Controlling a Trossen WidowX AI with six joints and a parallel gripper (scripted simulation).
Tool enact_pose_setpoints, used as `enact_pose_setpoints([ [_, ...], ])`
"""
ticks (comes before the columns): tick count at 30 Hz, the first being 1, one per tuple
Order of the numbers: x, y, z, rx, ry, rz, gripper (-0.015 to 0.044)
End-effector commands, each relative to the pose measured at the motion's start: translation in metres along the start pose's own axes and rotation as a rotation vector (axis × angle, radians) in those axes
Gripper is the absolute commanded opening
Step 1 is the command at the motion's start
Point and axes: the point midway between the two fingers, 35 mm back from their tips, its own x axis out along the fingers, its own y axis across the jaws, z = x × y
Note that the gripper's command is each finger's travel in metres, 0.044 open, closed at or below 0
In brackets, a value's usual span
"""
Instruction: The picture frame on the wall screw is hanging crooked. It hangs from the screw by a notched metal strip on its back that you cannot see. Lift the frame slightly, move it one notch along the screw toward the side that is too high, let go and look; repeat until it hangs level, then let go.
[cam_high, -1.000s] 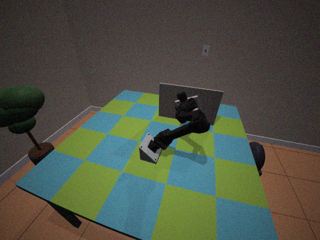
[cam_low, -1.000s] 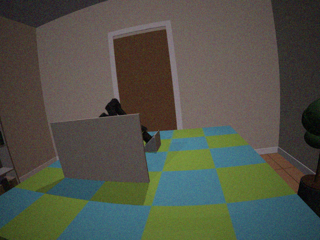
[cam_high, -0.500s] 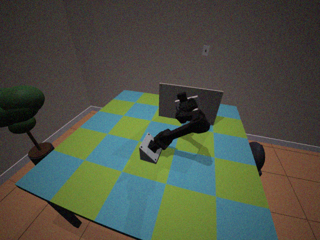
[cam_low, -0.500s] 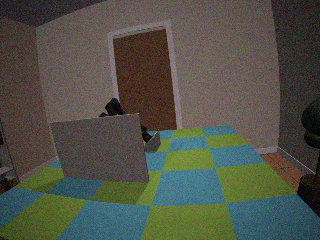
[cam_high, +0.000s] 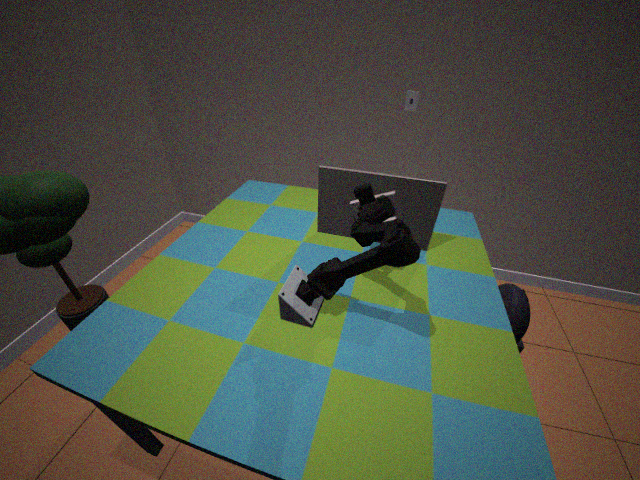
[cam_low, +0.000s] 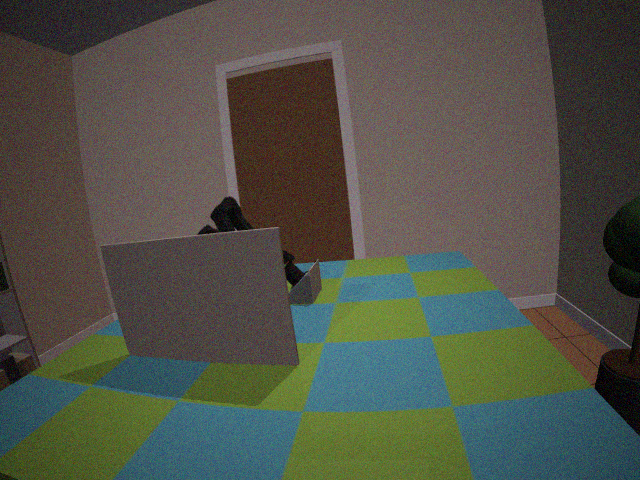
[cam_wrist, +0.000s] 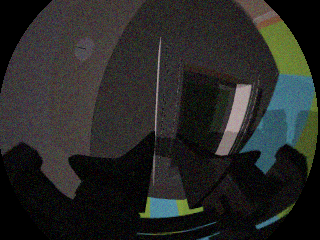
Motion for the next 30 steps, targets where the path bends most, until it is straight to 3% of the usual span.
enact_pose_setpoints([
  [1, 0.0001, 0.0034, 0.0000, -0.004, 0.000, 0.006, 0.0000],
  [30, 0.0000, 0.0058, 0.0000, -0.004, 0.000, 0.006, 0.0000],
])
